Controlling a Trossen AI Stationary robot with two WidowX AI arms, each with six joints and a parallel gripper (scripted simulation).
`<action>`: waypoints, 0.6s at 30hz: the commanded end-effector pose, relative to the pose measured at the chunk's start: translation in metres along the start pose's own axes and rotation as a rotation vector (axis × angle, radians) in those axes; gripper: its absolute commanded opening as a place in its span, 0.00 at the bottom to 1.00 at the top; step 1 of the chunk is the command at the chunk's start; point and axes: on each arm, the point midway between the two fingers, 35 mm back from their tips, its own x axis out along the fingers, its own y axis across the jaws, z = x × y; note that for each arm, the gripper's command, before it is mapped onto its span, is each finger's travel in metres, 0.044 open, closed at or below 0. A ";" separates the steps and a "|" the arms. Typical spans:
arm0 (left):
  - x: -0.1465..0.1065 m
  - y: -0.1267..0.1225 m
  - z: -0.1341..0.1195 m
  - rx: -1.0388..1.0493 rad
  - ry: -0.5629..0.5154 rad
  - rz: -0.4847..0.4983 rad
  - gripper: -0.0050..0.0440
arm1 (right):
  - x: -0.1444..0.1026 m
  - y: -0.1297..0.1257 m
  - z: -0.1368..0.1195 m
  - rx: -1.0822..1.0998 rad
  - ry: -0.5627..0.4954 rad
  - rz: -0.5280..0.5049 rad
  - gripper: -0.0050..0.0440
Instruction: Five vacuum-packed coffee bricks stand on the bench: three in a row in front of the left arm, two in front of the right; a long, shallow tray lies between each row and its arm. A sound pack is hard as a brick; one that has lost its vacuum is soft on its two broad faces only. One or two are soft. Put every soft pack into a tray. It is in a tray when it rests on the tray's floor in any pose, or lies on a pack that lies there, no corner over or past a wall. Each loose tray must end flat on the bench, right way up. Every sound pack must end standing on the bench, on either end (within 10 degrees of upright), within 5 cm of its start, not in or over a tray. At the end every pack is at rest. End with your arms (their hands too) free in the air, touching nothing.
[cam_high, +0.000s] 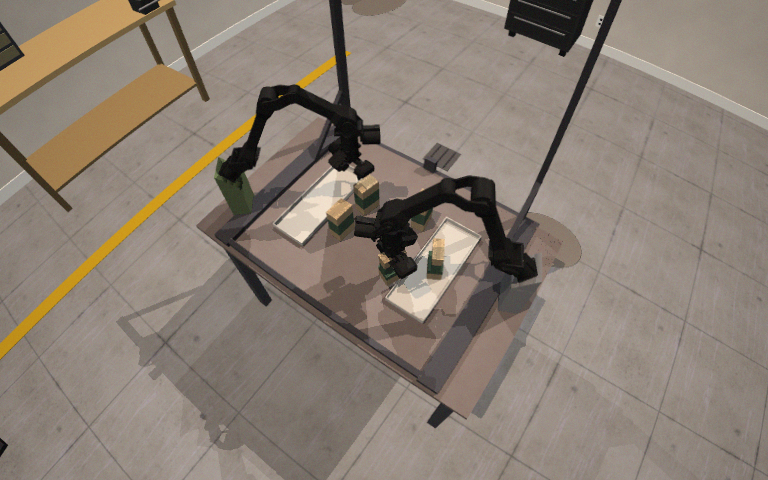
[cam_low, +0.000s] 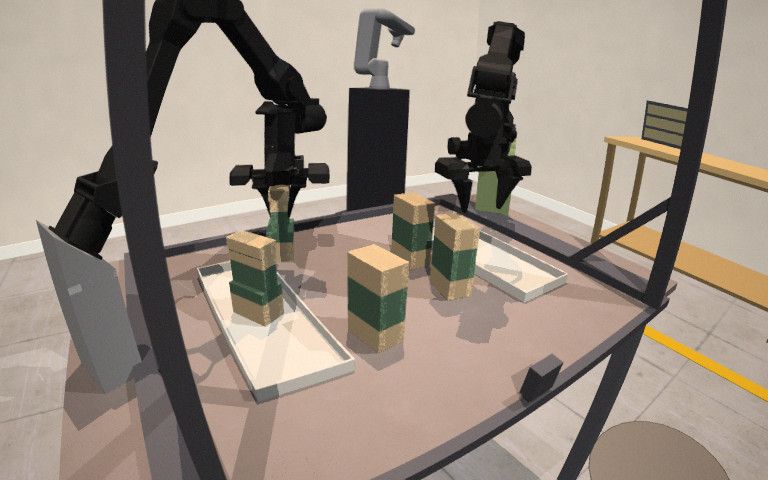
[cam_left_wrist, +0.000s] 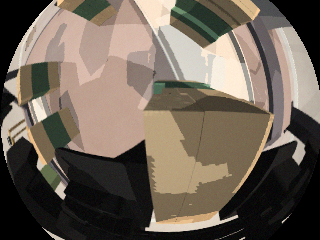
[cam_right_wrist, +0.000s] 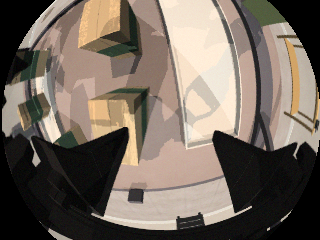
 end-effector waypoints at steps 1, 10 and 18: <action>-0.012 -0.013 0.003 0.004 0.030 0.030 0.35 | -0.012 -0.035 0.005 0.003 0.033 0.036 0.87; -0.010 -0.039 0.014 0.004 0.029 0.029 0.35 | -0.010 -0.092 0.017 0.007 0.032 0.030 0.87; -0.009 -0.069 0.026 0.005 0.028 0.026 0.35 | -0.010 -0.099 0.018 0.007 0.031 0.029 0.87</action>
